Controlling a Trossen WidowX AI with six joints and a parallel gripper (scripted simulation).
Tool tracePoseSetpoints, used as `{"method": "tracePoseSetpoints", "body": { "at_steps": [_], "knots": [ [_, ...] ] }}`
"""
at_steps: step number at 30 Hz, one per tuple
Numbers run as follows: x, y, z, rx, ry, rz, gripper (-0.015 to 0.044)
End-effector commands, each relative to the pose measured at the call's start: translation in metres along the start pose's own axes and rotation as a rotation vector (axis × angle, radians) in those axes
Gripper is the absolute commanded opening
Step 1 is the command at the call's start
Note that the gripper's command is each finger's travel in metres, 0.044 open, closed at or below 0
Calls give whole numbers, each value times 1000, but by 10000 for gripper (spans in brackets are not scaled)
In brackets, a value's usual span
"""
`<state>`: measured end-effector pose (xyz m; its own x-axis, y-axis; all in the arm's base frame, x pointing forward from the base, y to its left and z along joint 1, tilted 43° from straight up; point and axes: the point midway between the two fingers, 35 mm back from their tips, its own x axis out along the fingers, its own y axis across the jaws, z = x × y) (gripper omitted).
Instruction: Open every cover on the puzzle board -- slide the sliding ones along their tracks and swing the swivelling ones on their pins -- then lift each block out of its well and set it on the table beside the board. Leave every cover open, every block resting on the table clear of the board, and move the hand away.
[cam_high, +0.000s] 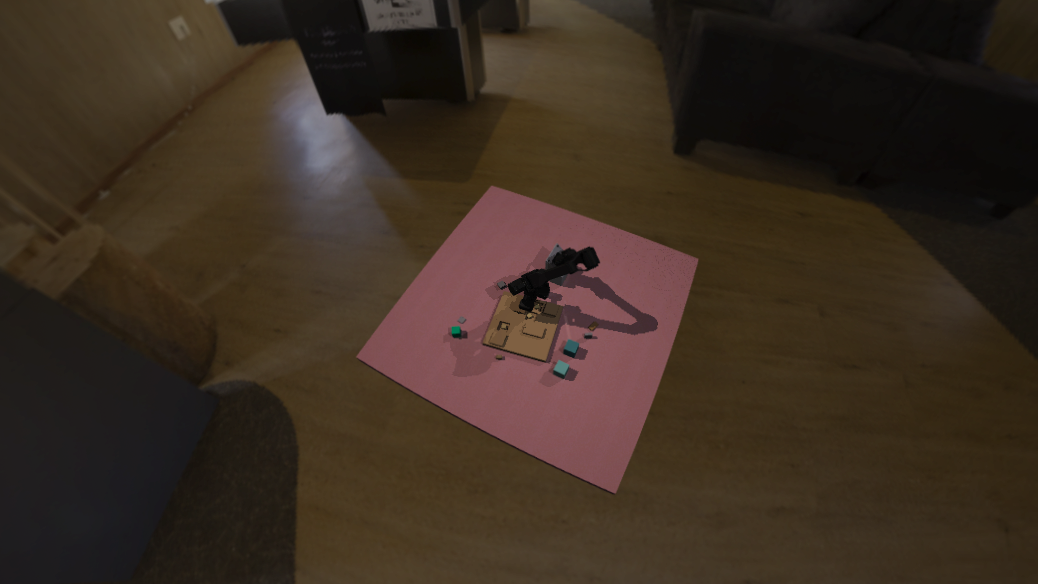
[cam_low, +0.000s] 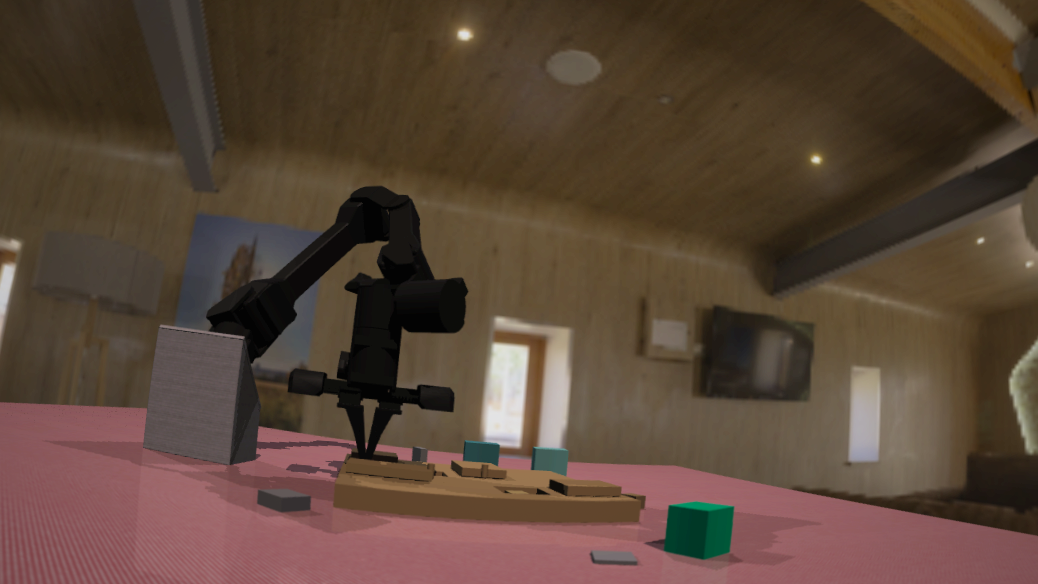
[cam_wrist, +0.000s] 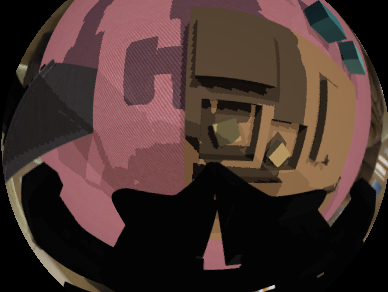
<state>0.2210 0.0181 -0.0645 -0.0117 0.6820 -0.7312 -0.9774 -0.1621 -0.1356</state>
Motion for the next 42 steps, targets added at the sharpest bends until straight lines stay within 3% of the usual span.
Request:
{"method": "tracePoseSetpoints", "body": {
  "at_steps": [1, 39, 42],
  "knots": [
    [0, 2, -3, -3, 2, 6, 0],
    [-47, 2, -6, -3, 5, 6, 0],
    [-45, -3, -4, 132, 5, 4, 0]
  ]
}}
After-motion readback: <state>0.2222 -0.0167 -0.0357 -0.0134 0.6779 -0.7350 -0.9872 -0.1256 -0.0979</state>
